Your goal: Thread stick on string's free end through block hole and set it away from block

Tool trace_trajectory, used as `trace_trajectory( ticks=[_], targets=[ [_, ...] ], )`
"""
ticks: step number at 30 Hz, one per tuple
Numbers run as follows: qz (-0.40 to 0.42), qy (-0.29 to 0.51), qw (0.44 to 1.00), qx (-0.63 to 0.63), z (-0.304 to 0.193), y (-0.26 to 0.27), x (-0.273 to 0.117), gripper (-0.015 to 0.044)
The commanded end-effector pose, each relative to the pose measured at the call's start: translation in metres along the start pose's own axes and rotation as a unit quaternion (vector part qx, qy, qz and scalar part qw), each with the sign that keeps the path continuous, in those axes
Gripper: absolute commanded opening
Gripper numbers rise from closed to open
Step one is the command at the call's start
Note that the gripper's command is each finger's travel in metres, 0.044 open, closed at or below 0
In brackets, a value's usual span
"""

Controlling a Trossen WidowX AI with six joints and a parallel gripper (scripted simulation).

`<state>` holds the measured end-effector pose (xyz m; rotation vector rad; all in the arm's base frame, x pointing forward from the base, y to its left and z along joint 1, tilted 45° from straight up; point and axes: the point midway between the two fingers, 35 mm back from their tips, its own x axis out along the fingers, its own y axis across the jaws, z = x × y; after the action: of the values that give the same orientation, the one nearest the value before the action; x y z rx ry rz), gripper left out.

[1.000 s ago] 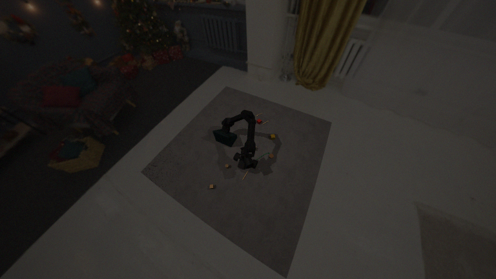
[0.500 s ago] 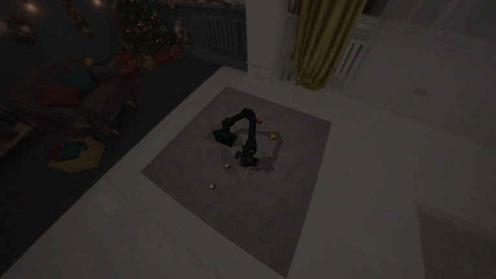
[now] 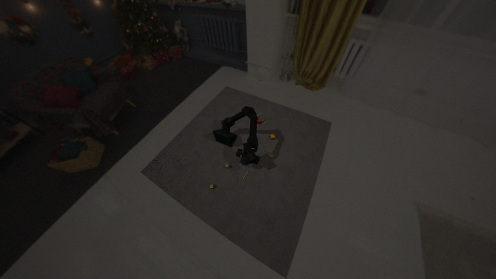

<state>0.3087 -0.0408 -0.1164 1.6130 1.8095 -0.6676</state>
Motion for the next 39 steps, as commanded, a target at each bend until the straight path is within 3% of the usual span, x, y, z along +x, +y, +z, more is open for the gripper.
trace_trajectory(
  ticks=[1,39],
  targets=[
    [0.0,0.003,1.0,0.003,-0.008,-0.001,0.001,0.0],
    [0.0,0.004,1.0,0.003,-0.049,-0.004,0.002,0.0]
  ],
)
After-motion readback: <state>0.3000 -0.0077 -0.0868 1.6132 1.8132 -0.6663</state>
